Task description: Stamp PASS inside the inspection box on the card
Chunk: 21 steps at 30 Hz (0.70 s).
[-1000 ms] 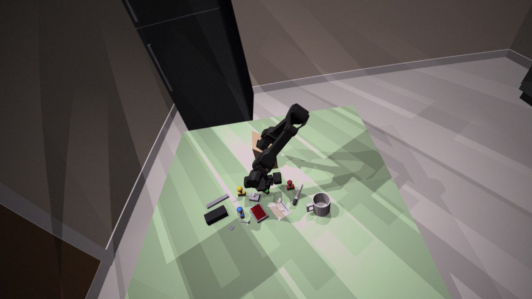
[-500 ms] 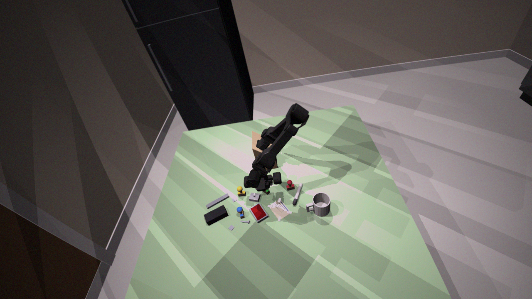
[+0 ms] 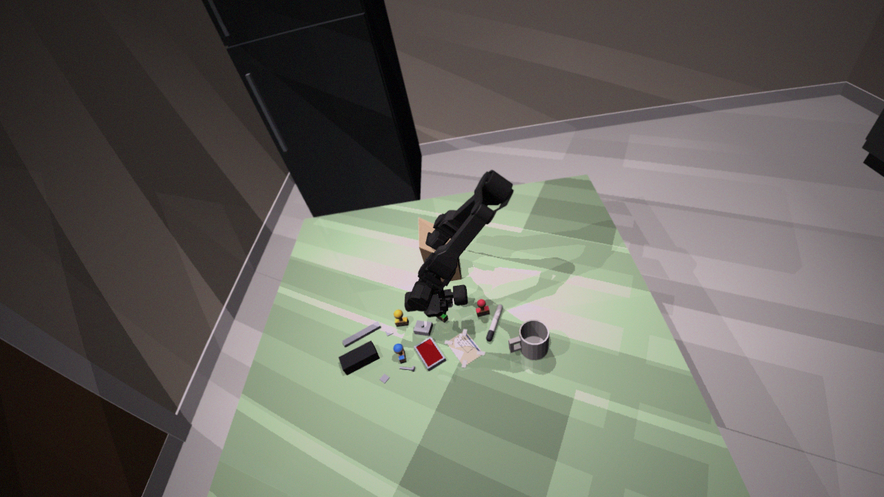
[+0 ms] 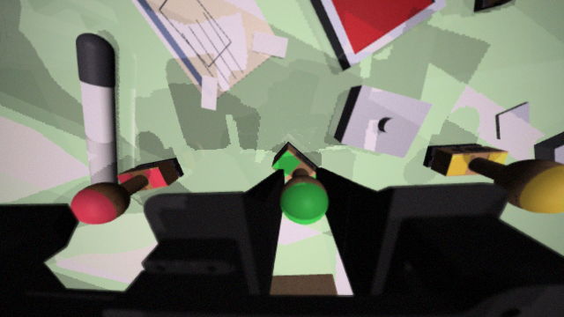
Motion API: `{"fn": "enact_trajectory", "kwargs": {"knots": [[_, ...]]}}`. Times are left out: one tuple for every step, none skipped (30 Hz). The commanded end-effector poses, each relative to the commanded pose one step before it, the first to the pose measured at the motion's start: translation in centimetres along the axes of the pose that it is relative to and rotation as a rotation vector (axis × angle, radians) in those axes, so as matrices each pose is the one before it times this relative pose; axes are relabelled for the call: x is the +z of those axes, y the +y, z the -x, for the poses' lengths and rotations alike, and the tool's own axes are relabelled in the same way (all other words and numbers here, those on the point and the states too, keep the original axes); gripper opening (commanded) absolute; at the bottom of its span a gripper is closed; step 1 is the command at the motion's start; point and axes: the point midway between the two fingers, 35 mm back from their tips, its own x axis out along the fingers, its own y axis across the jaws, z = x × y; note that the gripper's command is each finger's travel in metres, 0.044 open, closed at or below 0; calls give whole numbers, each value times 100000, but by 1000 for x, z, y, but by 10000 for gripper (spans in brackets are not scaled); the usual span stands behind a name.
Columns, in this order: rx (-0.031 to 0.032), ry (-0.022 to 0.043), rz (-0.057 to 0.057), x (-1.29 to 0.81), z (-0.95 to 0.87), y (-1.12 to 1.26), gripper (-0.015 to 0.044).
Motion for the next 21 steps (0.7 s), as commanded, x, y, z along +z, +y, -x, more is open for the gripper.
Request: {"fn": "enact_trajectory", "kwargs": {"knots": [[-463,44,457,59,251,-84,0],[-7,0,-2,6,45,-4,0],[-7,0,-2,5,45,-3,0],[-7,0,-2,5,45,-3,0],[-6,0,-2,5,45,-3,0],[-6,0,-2,5,45,-3,0],[-6,0,-2,5,45,-3,0],[-6,0,-2,5,45,-3,0],[-6,0,-2,5,45,-3,0],[-6,0,-2,5,45,-3,0],[-5,0,-2,5,45,-3,0],[-5,0,-2,5,45,-3,0],[-5,0,-2,4,45,-3,0],[-5,0,-2,4,45,-3,0],[-5,0,-2,4,45,-3,0],[-5,0,-2,4,45,-3,0],[-4,0,-2,4,46,-3,0],[-4,1,-2,4,46,-3,0],[-4,1,-2,4,46,-3,0],[-4,1,-2,4,46,-3,0],[-4,1,-2,4,46,-2,0]]}}
